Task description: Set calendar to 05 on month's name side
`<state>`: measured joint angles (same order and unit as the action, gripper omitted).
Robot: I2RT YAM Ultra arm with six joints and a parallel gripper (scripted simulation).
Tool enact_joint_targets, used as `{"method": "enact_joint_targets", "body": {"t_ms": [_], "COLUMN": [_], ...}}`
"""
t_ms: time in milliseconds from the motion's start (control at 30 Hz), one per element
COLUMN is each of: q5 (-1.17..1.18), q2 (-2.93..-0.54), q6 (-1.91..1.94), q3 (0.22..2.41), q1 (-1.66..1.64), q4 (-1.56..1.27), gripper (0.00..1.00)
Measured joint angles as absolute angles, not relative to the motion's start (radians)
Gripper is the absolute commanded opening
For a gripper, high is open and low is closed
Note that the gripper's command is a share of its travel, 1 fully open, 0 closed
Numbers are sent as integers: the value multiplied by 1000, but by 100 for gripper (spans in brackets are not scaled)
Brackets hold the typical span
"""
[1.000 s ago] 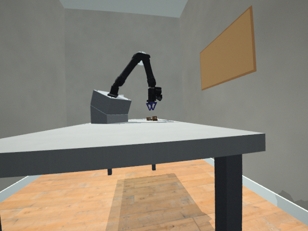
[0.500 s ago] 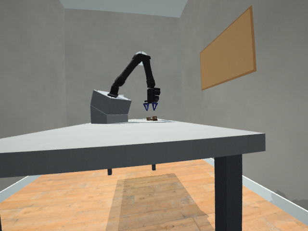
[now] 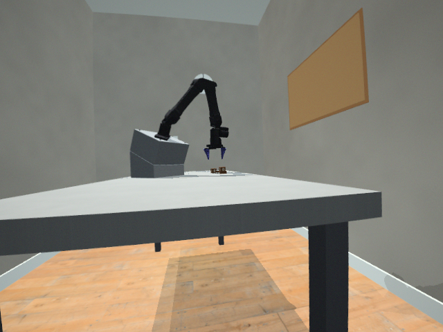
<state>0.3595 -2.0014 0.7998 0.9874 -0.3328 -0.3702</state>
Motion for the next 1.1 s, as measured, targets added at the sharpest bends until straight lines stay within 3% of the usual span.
{"method": "enact_joint_targets", "body": {"t_ms": [800, 833, 1100], "q5": [375, 375, 375], "q2": [-2039, -2039, -2039], "q6": [1391, 1398, 1424], "q3": [983, 983, 983], "q1": [-405, -406, -408], "q4": [-348, -348, -348], "gripper": [100, 47, 47]}}
